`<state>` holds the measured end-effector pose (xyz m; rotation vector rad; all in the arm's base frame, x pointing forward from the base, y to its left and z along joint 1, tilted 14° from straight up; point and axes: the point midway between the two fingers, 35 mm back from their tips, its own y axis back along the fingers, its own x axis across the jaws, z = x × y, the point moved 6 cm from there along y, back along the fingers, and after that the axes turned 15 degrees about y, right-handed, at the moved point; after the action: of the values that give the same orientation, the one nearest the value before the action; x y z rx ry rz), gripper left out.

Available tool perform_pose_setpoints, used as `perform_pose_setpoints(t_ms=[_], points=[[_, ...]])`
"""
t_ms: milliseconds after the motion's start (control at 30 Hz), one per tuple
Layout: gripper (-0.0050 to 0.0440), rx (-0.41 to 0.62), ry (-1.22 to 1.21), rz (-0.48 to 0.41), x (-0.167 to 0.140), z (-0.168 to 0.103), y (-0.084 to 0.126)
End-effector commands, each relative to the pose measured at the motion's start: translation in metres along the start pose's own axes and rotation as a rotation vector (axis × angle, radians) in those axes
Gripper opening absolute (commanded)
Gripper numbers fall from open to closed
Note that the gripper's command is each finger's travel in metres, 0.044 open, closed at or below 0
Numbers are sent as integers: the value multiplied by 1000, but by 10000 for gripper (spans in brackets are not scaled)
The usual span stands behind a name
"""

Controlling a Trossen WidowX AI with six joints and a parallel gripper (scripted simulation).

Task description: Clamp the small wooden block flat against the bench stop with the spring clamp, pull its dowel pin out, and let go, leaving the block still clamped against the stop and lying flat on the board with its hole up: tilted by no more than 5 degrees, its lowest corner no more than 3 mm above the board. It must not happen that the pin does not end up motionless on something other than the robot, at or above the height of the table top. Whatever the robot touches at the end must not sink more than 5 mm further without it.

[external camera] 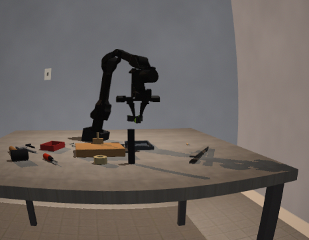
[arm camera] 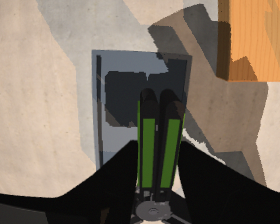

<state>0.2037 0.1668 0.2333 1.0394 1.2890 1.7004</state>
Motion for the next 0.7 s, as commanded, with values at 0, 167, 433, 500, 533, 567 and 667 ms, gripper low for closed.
perform_pose_setpoints(t_ms=[0,167,433,500,533,567,667], points=[[0,-7,26,6,0,0,3],[0,-7,56,6,-1,1,3],[0,-7,92,5,-2,1,3],[0,-7,104,5,-2,2,3],[0,-7,110,5,-2,2,3],[0,-7,116,5,-3,2,3],[0,-7,134,5,-3,2,3]])
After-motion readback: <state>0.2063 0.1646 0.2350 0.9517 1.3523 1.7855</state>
